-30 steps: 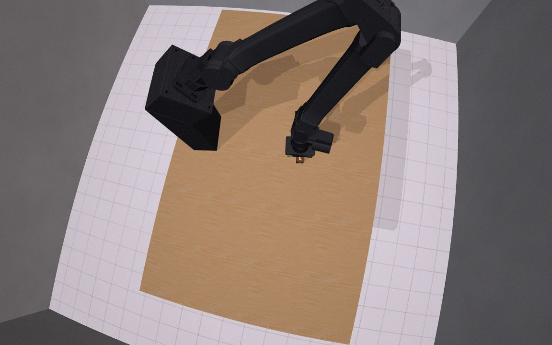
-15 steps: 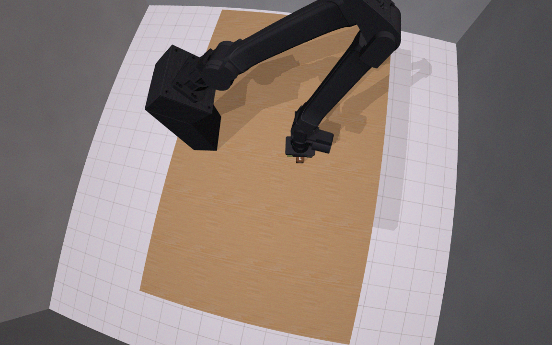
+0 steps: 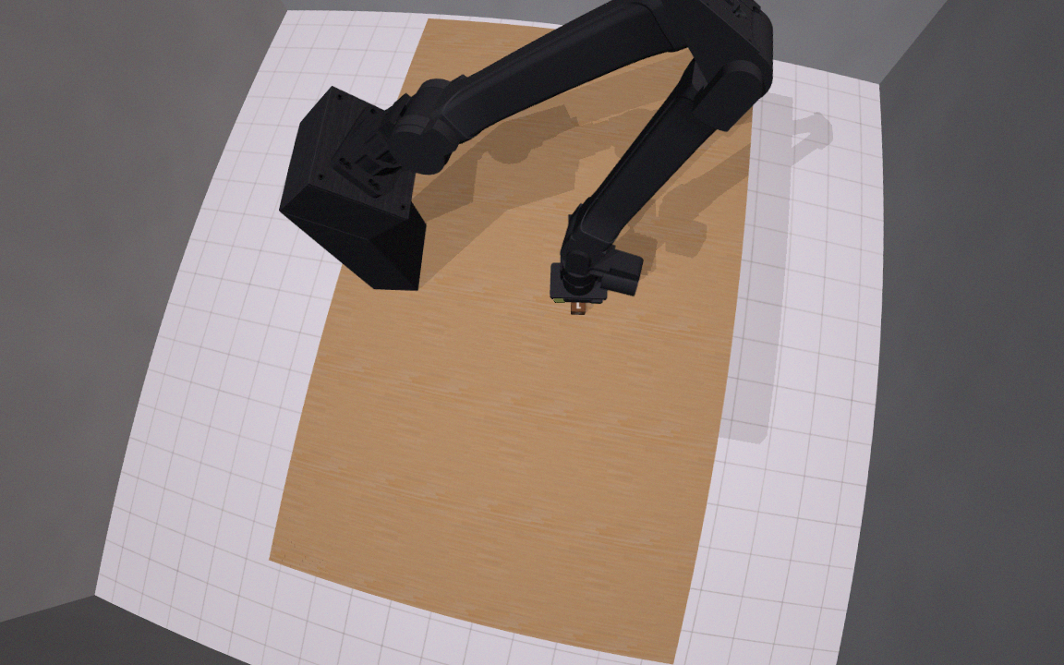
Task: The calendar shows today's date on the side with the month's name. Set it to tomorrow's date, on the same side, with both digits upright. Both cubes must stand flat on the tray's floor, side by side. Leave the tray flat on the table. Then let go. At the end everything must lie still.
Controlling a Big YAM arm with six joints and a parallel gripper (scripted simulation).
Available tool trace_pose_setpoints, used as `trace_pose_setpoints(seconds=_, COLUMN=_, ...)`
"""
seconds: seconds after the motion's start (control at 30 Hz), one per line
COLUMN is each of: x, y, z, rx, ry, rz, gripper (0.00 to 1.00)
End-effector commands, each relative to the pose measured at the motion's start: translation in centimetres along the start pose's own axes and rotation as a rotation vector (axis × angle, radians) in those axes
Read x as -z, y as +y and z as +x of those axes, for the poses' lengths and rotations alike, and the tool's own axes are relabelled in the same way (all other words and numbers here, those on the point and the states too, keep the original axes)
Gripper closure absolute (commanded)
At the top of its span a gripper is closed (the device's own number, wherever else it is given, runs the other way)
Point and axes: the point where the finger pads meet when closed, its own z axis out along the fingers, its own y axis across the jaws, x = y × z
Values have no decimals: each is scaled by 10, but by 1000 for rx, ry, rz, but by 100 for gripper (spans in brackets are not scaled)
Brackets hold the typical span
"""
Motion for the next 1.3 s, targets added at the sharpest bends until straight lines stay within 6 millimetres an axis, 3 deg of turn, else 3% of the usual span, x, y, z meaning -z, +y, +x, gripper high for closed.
trace_pose_setpoints(seconds=0.0, x=-1, y=-4, z=-2, rx=18, ry=-2, rz=12, gripper=55)
trace_pose_setpoints(seconds=0.6, x=-15, y=-2, z=-2, rx=4, ry=-4, rz=8, gripper=55)
trace_pose_setpoints(seconds=0.7, x=-8, y=-6, z=-2, rx=3, ry=0, rz=19, gripper=55)
trace_pose_setpoints(seconds=0.77, x=-19, y=-2, z=-4, rx=1, ry=-6, rz=7, gripper=55)
trace_pose_setpoints(seconds=1.23, x=-38, y=-1, z=0, rx=-4, ry=0, rz=7, gripper=55)
trace_pose_setpoints(seconds=1.27, x=-31, y=-13, z=0, rx=3, ry=4, rz=31, gripper=55)
